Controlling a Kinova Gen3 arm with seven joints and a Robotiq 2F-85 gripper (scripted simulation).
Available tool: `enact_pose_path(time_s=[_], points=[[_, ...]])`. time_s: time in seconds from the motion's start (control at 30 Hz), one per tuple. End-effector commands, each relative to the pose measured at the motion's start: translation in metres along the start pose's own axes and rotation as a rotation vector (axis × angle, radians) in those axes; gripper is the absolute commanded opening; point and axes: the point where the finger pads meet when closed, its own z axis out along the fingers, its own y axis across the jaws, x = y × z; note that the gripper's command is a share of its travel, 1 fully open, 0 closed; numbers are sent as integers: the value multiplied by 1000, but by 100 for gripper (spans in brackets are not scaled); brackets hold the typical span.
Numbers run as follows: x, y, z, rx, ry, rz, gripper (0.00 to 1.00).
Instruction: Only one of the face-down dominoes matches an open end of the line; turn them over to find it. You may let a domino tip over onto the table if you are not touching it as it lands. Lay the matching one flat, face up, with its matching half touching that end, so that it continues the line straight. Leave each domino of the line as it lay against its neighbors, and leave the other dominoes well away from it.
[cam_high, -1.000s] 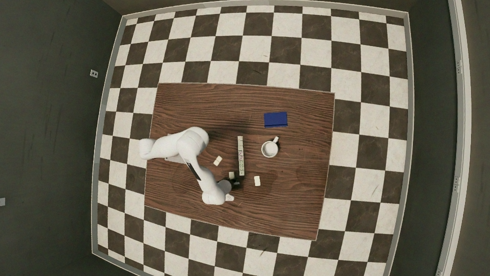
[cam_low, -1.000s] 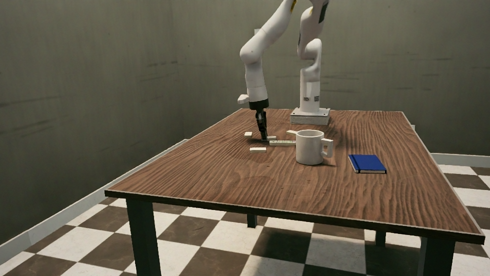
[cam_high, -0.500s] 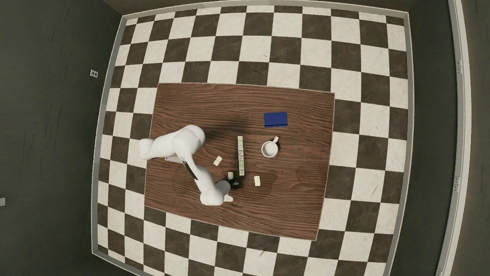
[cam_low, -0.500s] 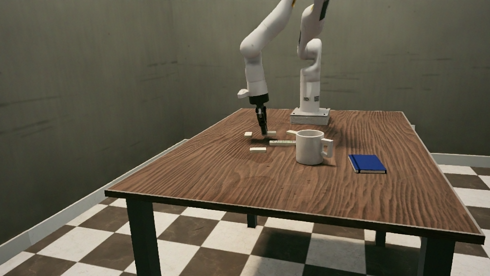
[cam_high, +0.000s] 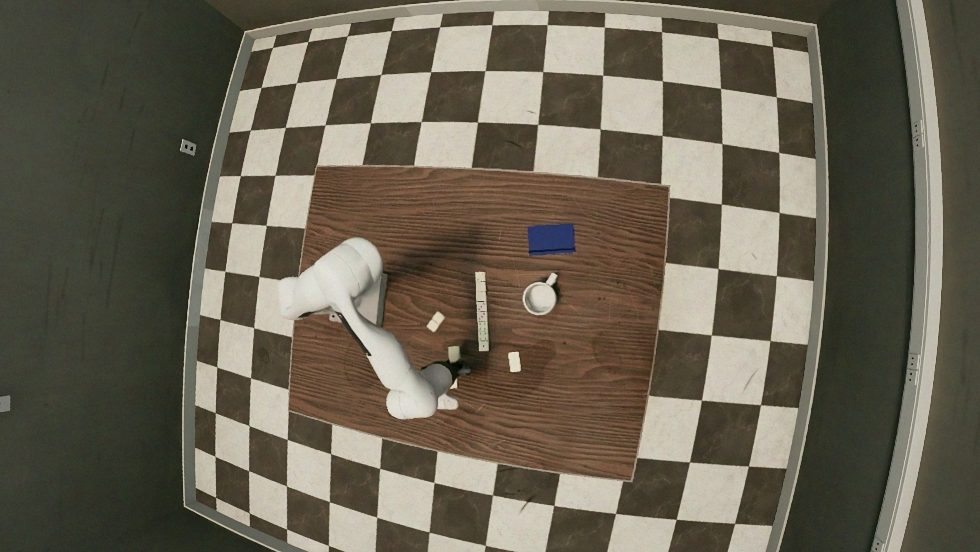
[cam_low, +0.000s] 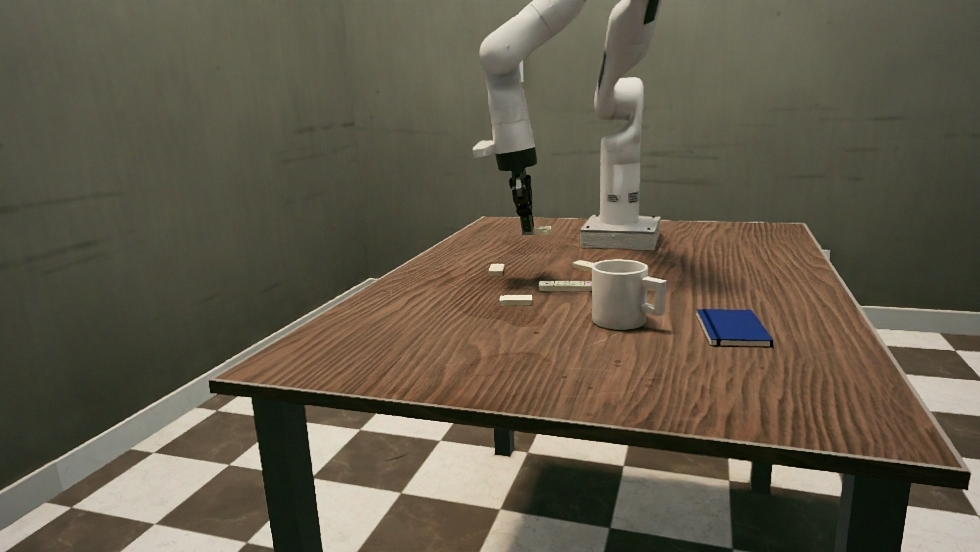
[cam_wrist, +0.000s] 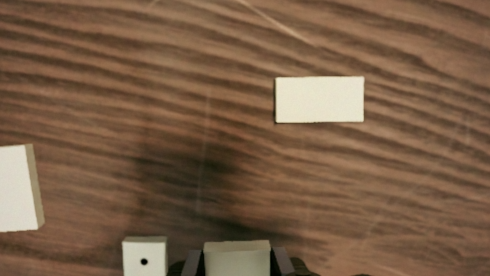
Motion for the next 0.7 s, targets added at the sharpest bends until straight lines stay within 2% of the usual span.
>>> enact_pose_path(time_s=[0.0, 0.27, 0.67], points=[[-2, -1, -15, 1, 0, 0, 32], [-4, -1, -28, 1, 0, 0, 32], [4, -10, -30, 4, 4, 2, 32]])
